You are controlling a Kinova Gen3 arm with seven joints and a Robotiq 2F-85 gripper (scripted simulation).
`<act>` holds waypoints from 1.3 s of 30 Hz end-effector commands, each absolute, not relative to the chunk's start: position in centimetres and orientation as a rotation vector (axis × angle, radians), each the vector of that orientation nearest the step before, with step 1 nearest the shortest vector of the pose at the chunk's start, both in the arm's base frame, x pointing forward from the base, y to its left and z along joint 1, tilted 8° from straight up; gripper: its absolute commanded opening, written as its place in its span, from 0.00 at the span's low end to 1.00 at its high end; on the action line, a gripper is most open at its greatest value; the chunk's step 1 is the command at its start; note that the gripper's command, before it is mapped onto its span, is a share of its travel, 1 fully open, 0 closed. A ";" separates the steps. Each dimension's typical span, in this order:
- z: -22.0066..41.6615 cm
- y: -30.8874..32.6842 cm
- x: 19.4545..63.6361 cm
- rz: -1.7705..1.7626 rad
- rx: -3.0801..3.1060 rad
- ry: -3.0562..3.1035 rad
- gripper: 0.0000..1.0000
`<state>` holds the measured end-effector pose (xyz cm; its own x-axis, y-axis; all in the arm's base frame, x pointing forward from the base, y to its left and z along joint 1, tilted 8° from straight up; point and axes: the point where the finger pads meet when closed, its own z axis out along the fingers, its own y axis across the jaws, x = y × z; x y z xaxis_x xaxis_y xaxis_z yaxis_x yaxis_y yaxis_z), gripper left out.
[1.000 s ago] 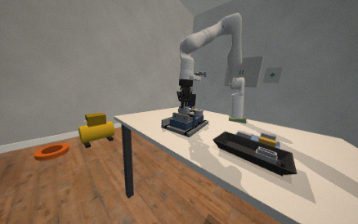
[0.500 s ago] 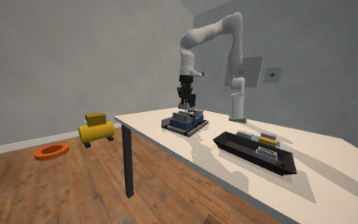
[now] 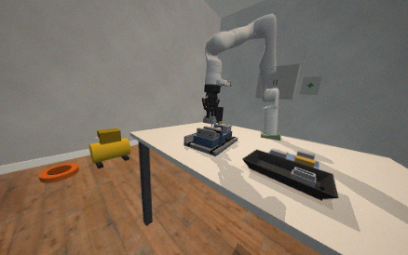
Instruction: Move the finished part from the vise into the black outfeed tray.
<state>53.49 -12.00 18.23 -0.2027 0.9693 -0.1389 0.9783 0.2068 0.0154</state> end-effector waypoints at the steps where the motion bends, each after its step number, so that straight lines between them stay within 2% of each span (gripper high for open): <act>1: 18.3 -11.9 53.6 -0.112 1.903 2.345 0.00; 16: 17.8 -8.4 54.2 -0.108 1.930 2.324 0.00; 29: 16.9 -1.4 54.9 -0.102 1.982 2.282 0.00; 39: 15.8 6.3 54.5 -0.099 2.036 2.233 0.00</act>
